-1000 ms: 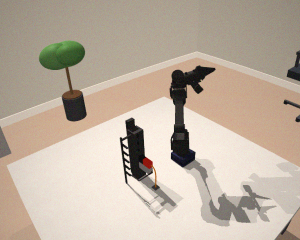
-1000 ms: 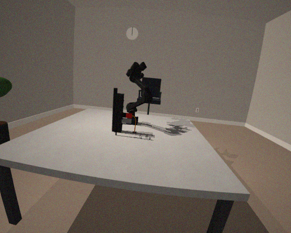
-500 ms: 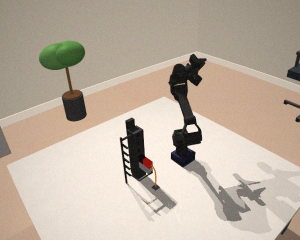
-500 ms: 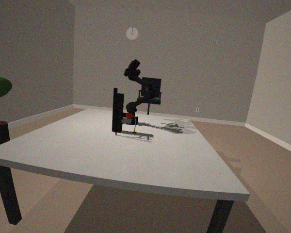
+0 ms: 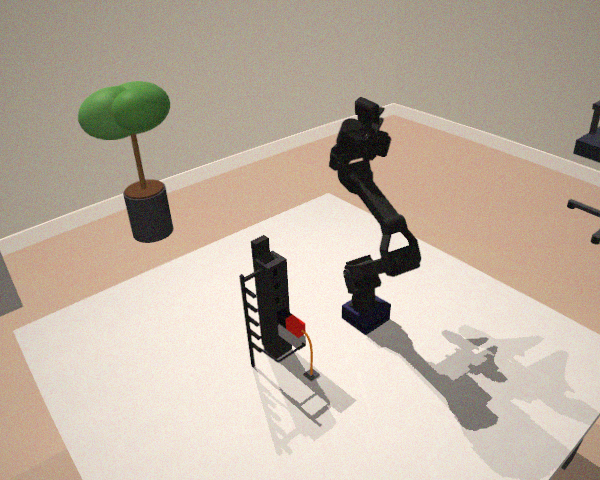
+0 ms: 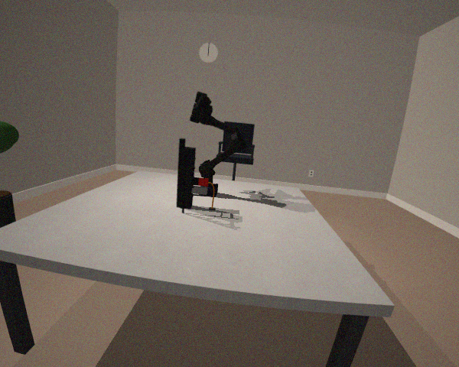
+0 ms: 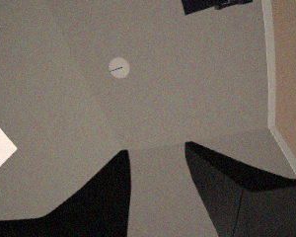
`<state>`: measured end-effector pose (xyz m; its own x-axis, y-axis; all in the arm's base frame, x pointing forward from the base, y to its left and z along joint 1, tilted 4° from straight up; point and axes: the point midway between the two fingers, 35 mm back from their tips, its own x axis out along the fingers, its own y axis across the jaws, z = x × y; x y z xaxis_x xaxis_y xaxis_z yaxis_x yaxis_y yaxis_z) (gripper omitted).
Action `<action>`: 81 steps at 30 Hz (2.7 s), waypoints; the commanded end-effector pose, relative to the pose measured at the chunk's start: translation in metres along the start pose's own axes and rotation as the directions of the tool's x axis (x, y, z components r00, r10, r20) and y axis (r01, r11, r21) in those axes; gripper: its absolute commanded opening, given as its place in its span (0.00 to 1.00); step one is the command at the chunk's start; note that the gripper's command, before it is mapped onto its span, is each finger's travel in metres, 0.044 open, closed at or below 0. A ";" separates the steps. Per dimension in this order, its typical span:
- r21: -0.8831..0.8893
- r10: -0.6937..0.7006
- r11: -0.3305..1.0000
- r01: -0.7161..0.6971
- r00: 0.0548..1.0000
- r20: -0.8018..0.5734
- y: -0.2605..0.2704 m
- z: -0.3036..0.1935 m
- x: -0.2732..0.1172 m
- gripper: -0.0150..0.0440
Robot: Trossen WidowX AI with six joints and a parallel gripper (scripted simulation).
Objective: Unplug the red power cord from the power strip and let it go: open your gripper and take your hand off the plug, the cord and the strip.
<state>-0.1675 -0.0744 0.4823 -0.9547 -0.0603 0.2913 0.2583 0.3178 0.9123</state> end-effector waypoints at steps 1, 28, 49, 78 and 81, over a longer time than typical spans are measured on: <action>-0.076 -0.031 0.997 0.023 0.994 -0.103 -0.005 -0.026 -0.002 0.53; -0.389 -0.279 0.753 -0.530 0.278 -0.919 -0.052 -0.229 -0.205 0.53; 0.554 -0.313 0.388 -0.737 -0.670 -0.673 -0.035 -0.155 -0.499 0.53; 0.766 -0.640 -0.429 0.479 -0.760 0.116 -0.082 0.110 -0.563 0.53; 0.564 -0.770 -0.432 0.704 -0.614 0.176 -0.115 0.133 -0.548 0.53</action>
<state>0.3302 0.0347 0.2128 0.5389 -0.0558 -0.8405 -0.6805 0.5593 -0.4734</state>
